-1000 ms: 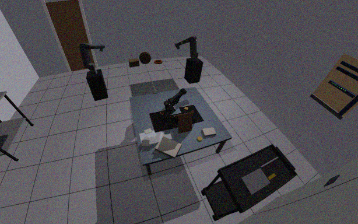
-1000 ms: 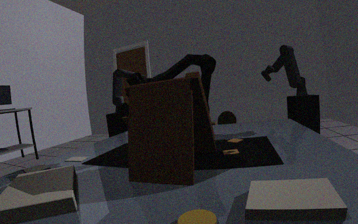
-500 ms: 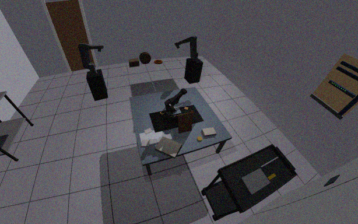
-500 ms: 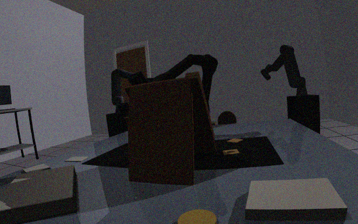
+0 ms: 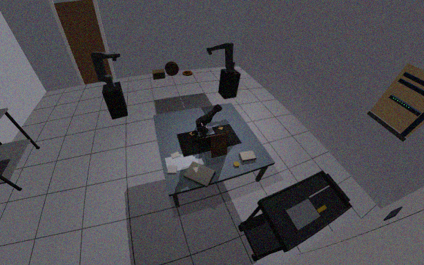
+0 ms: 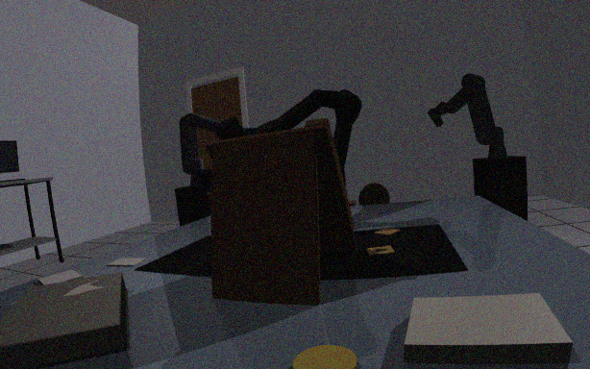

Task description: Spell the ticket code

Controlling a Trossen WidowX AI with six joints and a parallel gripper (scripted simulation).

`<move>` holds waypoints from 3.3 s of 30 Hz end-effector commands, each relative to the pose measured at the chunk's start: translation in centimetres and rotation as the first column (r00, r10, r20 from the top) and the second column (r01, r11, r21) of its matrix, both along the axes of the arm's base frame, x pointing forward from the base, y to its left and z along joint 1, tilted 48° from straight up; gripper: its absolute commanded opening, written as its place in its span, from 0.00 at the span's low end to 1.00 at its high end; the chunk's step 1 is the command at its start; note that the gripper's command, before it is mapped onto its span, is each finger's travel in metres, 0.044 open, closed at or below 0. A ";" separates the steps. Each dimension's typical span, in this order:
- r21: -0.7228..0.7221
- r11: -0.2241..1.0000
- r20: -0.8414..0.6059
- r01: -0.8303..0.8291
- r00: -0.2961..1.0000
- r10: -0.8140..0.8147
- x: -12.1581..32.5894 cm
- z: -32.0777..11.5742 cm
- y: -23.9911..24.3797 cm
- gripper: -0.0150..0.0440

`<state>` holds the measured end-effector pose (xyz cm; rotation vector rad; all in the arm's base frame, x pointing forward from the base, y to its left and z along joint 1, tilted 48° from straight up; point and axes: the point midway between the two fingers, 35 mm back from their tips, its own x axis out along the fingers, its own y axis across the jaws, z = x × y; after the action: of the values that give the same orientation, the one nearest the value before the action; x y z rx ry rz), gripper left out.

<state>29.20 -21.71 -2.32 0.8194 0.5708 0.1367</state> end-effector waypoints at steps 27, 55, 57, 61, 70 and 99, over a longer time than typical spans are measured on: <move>0.004 1.000 -0.004 0.004 1.000 -0.004 0.1 1.1 1.0 0.25; 0.005 1.000 -0.005 0.004 1.000 -0.004 0.3 2.1 2.0 0.25; 0.005 1.000 -0.005 0.004 1.000 -0.004 0.3 2.1 2.0 0.25; 0.005 1.000 -0.005 0.004 1.000 -0.004 0.3 2.3 2.2 0.25; 0.006 1.000 -0.005 0.004 1.000 -0.004 0.4 2.6 2.5 0.25; 0.007 1.000 -0.005 0.004 1.000 -0.004 0.5 3.7 3.5 0.25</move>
<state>29.73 -18.32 1.25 0.8246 0.5724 0.1379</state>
